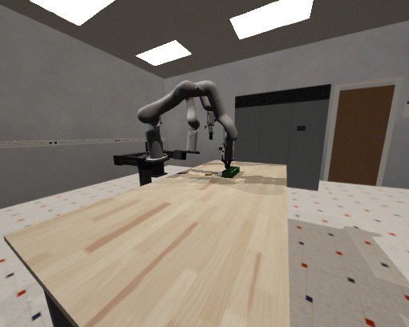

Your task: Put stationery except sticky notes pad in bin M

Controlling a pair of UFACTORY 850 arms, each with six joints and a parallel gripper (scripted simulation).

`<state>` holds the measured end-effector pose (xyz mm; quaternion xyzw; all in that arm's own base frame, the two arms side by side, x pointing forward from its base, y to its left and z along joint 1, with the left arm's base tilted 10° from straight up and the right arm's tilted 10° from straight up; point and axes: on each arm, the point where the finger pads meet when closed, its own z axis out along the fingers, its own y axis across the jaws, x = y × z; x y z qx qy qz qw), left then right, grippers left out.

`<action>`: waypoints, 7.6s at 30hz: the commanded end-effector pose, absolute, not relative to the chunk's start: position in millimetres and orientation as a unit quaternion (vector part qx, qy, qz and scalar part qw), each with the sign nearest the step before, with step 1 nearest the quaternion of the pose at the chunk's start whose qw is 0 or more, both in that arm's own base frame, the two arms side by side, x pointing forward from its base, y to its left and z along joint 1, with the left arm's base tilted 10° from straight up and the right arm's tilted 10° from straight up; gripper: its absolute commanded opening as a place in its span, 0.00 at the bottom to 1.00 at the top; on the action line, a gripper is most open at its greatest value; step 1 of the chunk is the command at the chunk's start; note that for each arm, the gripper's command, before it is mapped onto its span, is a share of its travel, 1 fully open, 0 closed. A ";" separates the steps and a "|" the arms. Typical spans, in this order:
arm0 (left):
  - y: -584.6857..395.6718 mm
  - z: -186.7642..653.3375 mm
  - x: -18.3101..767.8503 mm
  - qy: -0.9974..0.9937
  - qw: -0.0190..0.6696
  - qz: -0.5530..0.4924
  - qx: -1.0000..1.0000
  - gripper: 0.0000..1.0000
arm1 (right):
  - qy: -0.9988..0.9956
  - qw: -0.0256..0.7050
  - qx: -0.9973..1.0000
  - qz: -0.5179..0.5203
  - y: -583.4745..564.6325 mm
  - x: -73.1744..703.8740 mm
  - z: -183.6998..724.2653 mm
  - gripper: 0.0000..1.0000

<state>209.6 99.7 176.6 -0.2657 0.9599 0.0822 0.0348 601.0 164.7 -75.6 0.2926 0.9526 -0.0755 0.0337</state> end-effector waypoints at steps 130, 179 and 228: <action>99.8 177.0 210.2 0.960 0.035 0.082 -0.266 1.00 | 0.710 0.071 0.698 -0.054 164.9 602.6 -74.7 0.30; 99.8 177.0 210.2 0.960 0.035 0.082 -0.266 1.00 | 0.710 0.071 0.698 -0.054 187.9 599.3 54.0 1.00; 99.8 177.0 210.2 0.960 0.035 0.082 -0.266 1.00 | 0.710 0.071 0.698 -0.054 187.9 599.2 54.0 1.00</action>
